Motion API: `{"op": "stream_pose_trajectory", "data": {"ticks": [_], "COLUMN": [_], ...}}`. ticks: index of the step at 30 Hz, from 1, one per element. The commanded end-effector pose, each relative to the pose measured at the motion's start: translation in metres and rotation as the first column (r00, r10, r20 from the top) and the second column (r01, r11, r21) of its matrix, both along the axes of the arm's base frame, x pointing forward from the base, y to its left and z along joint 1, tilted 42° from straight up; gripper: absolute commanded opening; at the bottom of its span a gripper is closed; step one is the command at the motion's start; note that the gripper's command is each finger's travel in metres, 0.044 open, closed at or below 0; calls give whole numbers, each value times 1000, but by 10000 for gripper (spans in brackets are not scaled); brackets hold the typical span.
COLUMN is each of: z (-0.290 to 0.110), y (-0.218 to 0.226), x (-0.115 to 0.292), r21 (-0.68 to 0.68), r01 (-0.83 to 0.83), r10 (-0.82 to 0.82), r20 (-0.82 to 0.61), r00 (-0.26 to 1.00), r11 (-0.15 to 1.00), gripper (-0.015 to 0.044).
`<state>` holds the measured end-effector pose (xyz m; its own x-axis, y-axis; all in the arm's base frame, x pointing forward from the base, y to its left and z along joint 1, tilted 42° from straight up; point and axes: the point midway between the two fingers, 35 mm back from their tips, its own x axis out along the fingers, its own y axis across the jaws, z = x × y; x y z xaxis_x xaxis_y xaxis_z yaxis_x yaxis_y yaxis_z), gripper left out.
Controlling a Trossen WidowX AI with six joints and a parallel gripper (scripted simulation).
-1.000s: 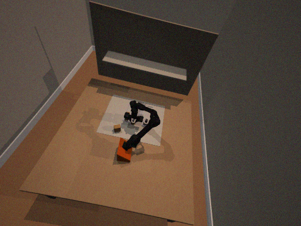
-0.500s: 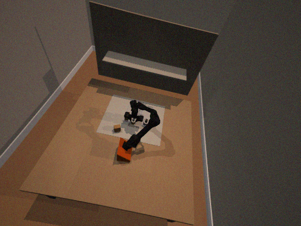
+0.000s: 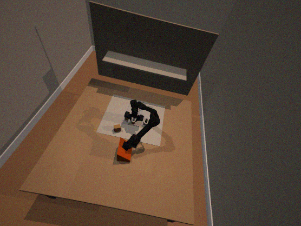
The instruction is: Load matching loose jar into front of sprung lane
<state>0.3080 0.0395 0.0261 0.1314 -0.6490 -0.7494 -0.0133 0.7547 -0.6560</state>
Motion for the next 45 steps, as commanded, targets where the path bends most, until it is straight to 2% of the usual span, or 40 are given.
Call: {"op": "stream_pose_trajectory", "data": {"ticks": [1, 45], "z": [4, 9], "y": [2, 6], "x": [10, 26], "r21": [1, 1], "r01": [-5, -5], "r10": [5, 5], "r20": [28, 29], "r00": [1000, 1000], "r11": [1000, 1000], "gripper": [0, 0]}}
